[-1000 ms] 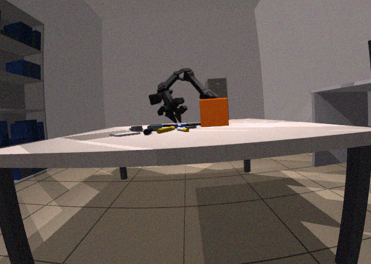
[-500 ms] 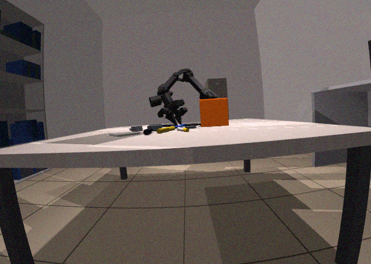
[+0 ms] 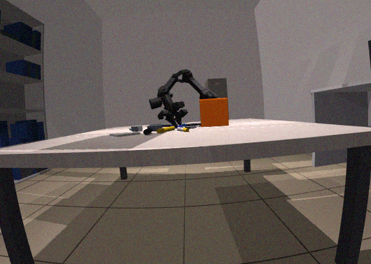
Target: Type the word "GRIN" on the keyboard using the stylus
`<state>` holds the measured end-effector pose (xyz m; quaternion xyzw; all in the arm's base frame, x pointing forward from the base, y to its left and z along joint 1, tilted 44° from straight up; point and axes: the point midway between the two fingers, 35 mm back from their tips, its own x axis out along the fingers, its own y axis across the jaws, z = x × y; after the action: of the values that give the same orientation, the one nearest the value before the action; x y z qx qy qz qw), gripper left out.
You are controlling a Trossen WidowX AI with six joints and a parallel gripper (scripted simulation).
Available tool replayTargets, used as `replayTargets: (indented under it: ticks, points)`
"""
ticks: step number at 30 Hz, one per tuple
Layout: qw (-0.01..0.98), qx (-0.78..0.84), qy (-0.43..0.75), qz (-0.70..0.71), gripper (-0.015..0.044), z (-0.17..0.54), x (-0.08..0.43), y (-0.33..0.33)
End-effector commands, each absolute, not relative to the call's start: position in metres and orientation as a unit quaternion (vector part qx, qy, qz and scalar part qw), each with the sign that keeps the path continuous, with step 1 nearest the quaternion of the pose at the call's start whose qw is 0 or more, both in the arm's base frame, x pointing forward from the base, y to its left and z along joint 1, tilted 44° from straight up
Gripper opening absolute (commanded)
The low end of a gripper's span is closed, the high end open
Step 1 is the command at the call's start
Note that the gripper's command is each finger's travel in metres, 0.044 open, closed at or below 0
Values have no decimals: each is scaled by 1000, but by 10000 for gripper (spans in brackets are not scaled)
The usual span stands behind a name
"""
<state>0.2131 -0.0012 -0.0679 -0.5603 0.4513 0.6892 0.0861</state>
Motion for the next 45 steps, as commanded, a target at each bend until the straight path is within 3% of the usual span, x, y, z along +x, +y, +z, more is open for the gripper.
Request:
replayTargets:
  ticks: [1, 6, 9, 32, 45]
  points:
    - [83, -562, 451, 689, 150, -69, 213, -3]
    - [86, -560, 451, 689, 19, -68, 213, -2]
    - [86, -560, 451, 689, 0, -68, 213, -2]
    - [85, -562, 450, 688, 0, -35, 212, 31]
    - [247, -510, 582, 583, 0, -30, 225, 37]
